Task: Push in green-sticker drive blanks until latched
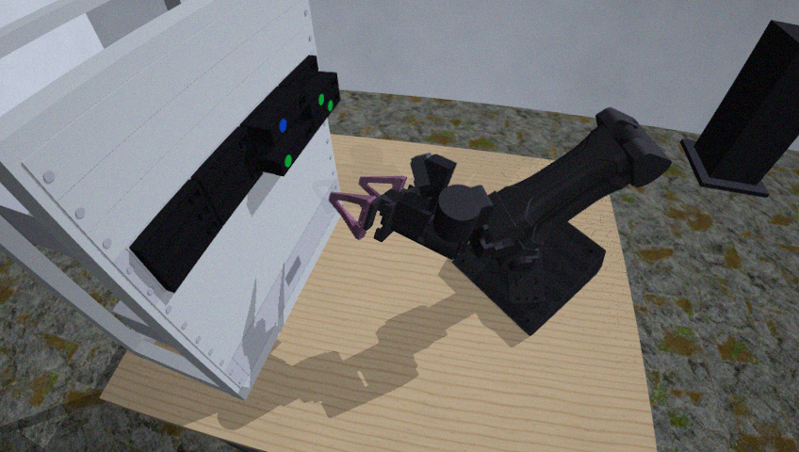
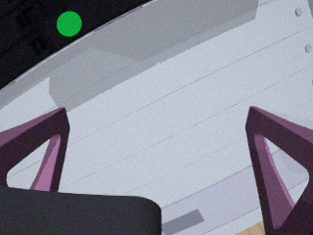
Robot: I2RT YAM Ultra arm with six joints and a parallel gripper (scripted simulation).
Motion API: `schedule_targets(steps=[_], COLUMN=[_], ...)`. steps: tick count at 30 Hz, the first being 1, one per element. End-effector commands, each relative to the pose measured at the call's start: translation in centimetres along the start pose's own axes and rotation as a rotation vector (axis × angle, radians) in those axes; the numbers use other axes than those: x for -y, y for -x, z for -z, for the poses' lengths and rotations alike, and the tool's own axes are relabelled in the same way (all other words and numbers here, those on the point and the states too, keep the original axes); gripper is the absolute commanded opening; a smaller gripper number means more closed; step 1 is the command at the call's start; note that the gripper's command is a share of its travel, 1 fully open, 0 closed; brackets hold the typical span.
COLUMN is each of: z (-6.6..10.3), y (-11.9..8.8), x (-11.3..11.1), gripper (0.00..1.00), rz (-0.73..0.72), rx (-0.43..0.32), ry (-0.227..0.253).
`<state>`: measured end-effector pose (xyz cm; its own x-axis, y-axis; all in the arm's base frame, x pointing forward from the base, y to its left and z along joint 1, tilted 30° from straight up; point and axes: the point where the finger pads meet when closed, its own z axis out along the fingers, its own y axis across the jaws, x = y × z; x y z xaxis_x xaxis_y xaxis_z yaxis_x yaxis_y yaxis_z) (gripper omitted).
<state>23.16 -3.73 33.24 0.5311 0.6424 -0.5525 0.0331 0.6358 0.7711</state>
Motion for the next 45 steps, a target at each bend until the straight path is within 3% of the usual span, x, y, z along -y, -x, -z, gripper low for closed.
schedule_targets(steps=[1, 45], z=[-0.03, 0.09], y=[0.26, 0.7], x=[-0.18, -0.03], gripper=[1.0, 1.0], rz=[-0.007, 0.042], rx=[0.006, 0.012], ry=[0.003, 0.009])
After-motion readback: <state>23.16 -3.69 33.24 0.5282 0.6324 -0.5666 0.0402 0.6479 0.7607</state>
